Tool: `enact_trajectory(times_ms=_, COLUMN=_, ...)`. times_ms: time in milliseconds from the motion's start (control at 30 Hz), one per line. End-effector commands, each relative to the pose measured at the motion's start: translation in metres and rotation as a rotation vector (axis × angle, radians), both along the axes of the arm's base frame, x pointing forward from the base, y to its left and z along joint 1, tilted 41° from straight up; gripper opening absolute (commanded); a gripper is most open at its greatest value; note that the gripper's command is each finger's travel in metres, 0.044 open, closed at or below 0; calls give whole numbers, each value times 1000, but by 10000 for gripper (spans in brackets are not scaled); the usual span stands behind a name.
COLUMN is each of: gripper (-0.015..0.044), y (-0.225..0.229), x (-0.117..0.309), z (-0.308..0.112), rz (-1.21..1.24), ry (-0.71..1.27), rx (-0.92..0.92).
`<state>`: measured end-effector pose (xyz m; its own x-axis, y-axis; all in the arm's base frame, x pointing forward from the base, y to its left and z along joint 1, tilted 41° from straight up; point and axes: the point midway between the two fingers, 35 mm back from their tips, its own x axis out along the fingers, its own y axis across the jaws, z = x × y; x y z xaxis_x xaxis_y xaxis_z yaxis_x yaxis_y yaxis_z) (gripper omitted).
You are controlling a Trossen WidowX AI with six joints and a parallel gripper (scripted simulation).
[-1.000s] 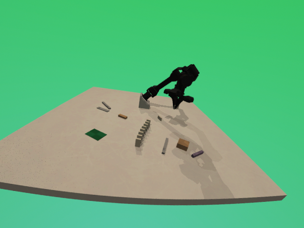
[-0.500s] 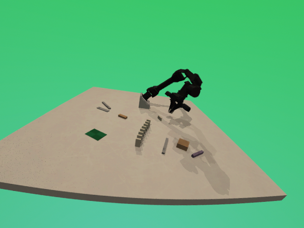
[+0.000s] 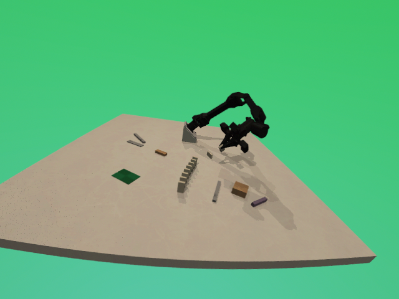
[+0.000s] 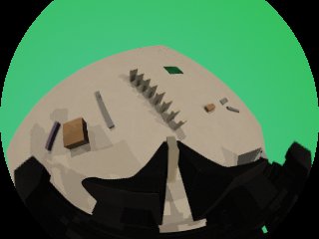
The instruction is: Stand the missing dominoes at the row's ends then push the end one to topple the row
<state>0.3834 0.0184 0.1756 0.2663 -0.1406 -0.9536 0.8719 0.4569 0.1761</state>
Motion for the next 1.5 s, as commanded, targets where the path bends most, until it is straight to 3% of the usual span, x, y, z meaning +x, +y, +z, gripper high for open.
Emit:
enact_trajectory(times_ms=0, gripper=26, y=3, x=0, z=0, rz=-35, ry=-49, rx=-82)
enact_trajectory(times_ms=733, gripper=26, y=23, x=-11, z=39, rz=-281, ry=-536, rx=-430)
enact_trajectory(times_ms=1467, gripper=26, y=28, x=-8, z=33, rz=-283, ry=-540, rx=-430)
